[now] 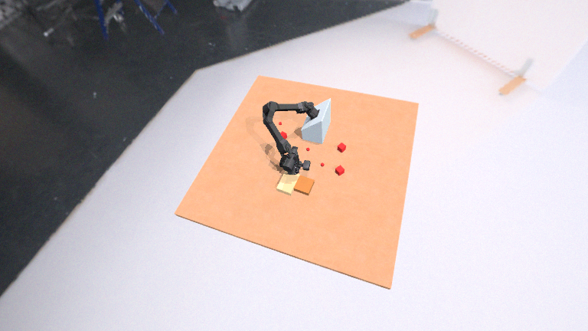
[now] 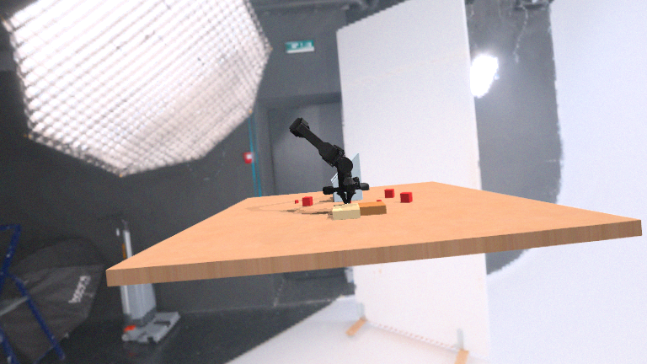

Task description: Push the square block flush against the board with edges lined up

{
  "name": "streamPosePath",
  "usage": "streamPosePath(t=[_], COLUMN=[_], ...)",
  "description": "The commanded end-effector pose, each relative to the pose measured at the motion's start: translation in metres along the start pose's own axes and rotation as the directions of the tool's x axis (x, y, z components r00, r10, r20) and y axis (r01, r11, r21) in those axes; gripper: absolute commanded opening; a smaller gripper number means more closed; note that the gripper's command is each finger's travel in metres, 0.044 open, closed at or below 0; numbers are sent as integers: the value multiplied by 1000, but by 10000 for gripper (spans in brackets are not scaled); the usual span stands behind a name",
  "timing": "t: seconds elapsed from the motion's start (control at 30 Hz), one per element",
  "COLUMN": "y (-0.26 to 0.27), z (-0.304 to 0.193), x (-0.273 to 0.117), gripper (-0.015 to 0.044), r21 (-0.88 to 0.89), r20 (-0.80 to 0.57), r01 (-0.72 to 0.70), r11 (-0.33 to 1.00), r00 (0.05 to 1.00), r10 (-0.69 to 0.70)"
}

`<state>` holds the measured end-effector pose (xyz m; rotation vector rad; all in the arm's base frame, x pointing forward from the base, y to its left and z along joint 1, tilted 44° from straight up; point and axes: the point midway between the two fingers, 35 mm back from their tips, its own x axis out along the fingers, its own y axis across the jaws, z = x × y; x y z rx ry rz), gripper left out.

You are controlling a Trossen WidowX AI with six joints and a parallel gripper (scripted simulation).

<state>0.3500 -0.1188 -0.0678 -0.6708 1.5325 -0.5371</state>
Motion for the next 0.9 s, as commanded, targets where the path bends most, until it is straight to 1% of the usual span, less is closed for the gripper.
streamPosePath(t=[0.0, 0.63, 0.87], y=[1, 1, 1], z=[4, 25, 19], x=[-1, -2, -1], gripper=[0, 0, 0], r21=[-4, -3, -3], r20=[14, 15, 15], r01=[4, 4, 4], r11=[1000, 1000, 1000], r00=[1000, 1000, 1000], r10=[-4, -4, -4])
